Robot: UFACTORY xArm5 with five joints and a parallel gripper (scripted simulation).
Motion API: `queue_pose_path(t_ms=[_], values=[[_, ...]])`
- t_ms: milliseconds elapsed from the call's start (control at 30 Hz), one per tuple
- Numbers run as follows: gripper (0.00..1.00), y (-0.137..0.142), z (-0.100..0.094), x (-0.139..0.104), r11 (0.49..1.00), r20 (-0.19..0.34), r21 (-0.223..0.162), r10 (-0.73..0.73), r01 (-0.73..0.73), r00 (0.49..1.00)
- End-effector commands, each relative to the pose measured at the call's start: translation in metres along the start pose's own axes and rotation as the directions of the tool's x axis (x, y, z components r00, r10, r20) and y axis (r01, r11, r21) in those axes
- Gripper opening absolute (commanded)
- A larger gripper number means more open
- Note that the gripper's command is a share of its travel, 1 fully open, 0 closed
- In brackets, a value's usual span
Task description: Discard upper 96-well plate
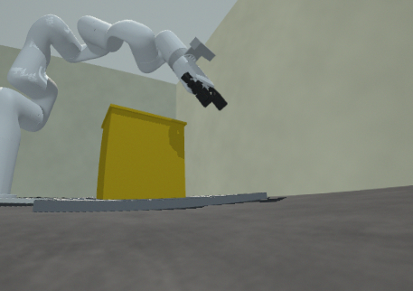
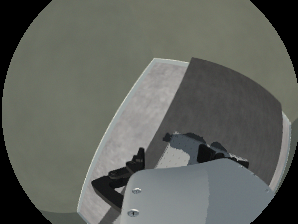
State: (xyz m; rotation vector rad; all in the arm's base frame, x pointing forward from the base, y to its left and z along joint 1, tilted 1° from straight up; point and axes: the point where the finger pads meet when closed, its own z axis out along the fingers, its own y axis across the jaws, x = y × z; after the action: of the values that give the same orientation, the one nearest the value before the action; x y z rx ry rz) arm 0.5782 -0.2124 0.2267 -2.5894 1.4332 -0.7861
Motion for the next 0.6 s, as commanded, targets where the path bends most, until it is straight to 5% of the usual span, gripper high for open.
queue_pose_path(t_ms=[0, 567], values=[[1.00, -0.006, -0.007, -0.012, 0.997, 0.035, -0.012, -0.071, 0.071, 0.997], [1.00, -0.018, -0.035, -0.073, 0.950, 0.170, -0.022, -0.304, 0.312, 0.937]])
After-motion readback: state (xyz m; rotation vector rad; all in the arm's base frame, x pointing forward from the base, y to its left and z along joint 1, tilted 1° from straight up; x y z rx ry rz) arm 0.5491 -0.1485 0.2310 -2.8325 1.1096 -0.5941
